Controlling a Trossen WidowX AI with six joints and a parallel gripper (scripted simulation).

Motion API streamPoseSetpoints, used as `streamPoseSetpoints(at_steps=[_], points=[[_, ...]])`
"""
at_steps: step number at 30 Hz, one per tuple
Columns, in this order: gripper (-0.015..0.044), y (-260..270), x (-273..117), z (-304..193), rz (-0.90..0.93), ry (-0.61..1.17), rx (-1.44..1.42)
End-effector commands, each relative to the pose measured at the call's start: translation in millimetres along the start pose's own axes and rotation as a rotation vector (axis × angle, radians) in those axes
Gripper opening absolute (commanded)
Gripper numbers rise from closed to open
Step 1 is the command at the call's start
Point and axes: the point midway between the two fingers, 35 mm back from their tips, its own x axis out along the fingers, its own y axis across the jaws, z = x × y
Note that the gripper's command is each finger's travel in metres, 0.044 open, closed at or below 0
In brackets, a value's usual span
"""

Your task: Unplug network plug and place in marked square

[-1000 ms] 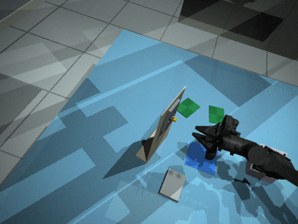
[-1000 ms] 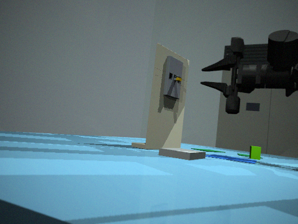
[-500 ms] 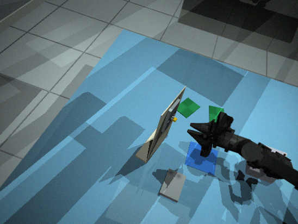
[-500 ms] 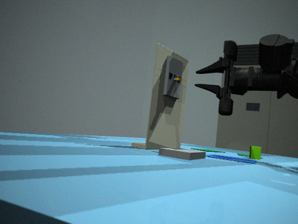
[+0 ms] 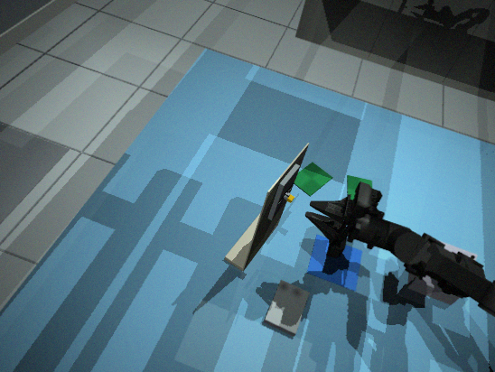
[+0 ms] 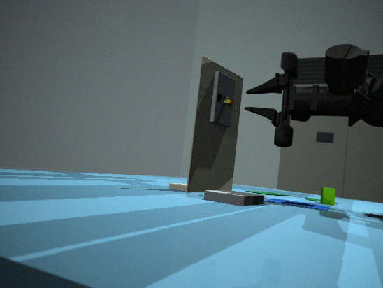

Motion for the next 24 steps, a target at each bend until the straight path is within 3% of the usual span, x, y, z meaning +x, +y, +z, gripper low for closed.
streamPoseSetpoints(at_steps=[1, 24], points=[[0.0156, 2, 5, 0, 0.007, 0.003, 0.005], [0.0156, 3, 28, 5, 0.007, 0.003, 0.005]])
